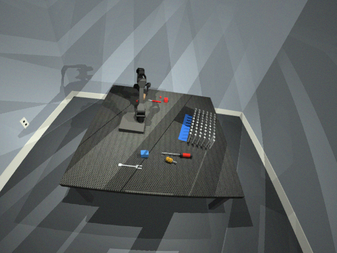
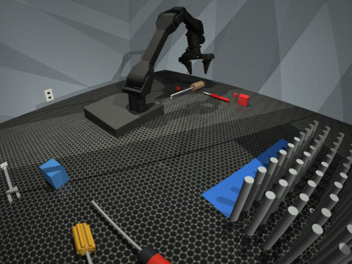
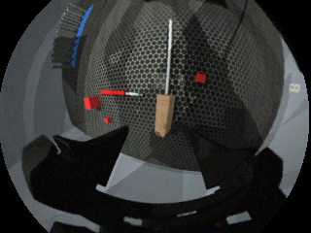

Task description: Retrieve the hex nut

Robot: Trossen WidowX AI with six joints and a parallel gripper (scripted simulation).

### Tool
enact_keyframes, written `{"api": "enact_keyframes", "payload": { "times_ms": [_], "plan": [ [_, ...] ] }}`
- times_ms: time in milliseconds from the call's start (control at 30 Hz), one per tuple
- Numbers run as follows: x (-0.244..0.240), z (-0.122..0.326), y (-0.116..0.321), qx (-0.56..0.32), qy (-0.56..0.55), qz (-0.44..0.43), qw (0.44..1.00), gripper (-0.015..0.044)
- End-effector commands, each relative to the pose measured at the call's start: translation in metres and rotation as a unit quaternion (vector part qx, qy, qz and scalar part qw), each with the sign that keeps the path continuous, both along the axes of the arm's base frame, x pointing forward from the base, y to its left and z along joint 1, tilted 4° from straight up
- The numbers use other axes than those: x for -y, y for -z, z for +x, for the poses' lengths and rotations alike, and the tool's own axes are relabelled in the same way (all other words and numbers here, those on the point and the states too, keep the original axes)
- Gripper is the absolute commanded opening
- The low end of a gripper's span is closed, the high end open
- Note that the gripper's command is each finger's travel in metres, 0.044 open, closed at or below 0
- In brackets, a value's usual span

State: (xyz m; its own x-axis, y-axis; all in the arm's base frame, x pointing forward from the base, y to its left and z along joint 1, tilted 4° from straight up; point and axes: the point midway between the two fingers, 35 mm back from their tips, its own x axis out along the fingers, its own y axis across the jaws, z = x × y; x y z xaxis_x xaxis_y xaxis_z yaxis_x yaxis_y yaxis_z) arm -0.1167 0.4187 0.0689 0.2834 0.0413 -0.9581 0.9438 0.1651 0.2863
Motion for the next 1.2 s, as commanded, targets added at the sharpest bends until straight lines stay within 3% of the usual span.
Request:
{"api": "enact_keyframes", "payload": {
  "times_ms": [0, 167, 333, 600, 800, 1167],
  "plan": [
    [-0.0004, 0.0028, -0.0009, 0.002, -0.004, -0.001, 1.000, 0.0440],
    [-0.0004, 0.0033, -0.0003, -0.004, -0.003, -0.002, 1.000, 0.0440],
    [-0.0016, 0.0105, 0.0050, -0.116, -0.002, -0.021, 0.993, 0.0440],
    [-0.0016, 0.0105, 0.0050, -0.116, -0.002, -0.021, 0.993, 0.0440],
    [-0.0016, 0.0105, 0.0050, -0.116, -0.002, -0.021, 0.993, 0.0282],
    [-0.0016, 0.0105, 0.0050, -0.116, -0.002, -0.021, 0.993, 0.0280]
  ]
}}
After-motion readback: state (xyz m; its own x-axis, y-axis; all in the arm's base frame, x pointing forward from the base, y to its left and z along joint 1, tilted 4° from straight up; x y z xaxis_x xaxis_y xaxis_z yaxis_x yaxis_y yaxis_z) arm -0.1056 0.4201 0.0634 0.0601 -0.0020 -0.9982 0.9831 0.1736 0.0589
